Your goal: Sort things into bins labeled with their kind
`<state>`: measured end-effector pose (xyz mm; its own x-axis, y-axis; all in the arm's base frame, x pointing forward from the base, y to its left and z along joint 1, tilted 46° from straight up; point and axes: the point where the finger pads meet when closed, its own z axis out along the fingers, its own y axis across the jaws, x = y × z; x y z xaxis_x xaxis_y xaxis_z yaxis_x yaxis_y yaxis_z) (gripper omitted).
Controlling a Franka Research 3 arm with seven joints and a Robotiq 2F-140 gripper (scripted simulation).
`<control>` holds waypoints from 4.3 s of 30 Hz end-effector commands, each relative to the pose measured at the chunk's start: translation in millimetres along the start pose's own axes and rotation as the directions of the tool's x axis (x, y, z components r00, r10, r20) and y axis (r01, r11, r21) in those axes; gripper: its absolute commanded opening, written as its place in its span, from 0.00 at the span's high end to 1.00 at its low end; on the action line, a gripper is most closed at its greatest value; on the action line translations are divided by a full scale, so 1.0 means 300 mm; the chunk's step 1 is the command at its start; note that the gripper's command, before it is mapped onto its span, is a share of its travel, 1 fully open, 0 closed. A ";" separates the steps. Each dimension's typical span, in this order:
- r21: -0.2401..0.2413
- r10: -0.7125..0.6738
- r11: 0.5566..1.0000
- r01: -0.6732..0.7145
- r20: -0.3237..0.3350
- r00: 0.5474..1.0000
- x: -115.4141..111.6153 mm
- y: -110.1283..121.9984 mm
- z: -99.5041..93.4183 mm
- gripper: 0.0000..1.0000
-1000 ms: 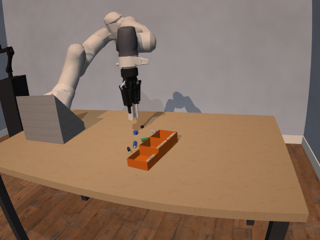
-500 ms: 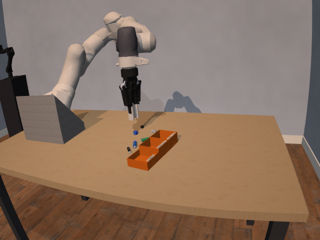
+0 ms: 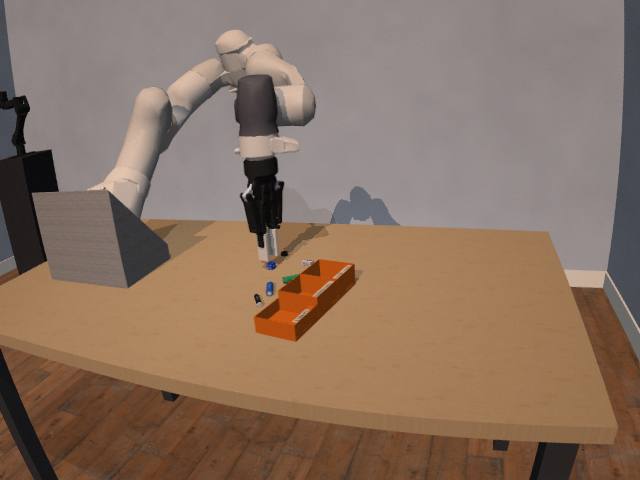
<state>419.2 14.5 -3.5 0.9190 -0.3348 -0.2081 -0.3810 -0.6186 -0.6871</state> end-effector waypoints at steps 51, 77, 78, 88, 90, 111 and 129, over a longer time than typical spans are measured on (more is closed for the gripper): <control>0.000 -0.020 1.000 0.020 -0.012 1.000 0.012 0.001 0.086 0.93; 0.000 -0.020 1.000 0.020 -0.012 1.000 0.010 0.001 -0.069 0.93; 0.000 -0.020 1.000 0.020 -0.012 1.000 0.010 0.001 -0.081 0.93; 0.000 -0.020 1.000 0.020 -0.012 1.000 0.010 0.001 -0.114 0.93; 0.000 -0.020 1.000 0.020 -0.012 1.000 0.010 0.001 -0.114 0.93; 0.000 -0.020 1.000 0.020 -0.012 1.000 0.010 0.001 -0.114 0.93; 0.000 -0.020 1.000 0.020 -0.012 1.000 0.010 0.001 -0.114 0.93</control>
<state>418.5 -11.4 18.3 0.9263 -0.3301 -0.1817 -0.3591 -0.6270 -0.6913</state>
